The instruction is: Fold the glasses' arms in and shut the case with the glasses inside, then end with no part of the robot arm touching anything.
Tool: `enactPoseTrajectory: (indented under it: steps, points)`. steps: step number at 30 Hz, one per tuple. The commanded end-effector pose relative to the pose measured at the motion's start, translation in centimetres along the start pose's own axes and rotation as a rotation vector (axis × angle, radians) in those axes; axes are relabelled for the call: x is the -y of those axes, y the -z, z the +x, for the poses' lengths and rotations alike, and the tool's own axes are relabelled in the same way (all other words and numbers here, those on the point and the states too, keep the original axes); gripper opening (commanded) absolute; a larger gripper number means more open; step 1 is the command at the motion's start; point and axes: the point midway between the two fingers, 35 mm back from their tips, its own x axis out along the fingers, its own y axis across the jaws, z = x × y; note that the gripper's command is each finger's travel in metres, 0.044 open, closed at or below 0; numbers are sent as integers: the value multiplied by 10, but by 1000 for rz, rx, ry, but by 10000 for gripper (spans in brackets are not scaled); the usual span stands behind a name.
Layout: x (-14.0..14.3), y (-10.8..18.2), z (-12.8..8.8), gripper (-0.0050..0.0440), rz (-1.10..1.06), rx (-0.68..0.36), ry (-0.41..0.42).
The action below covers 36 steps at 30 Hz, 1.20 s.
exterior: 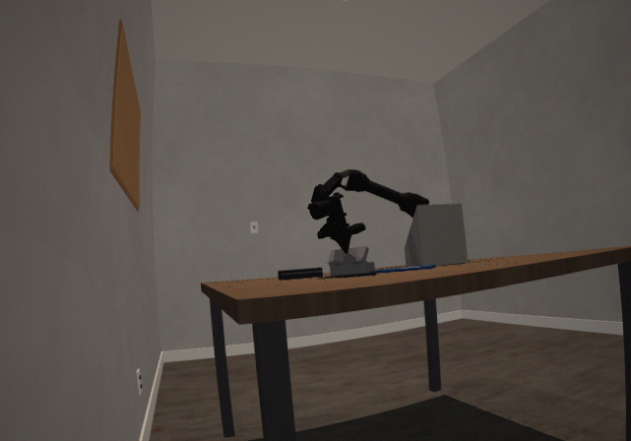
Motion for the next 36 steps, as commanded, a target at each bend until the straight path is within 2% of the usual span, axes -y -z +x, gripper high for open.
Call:
enactPoseTrajectory:
  steps: [1,29,32,36]
  points:
    - [1,2,5,0,1,-13,-7]
    - [1,14,15,0,1,-13,-7]
    - [3,18,4,0,4,16,-7]
    - [5,34,-29,0,8,110,-6]
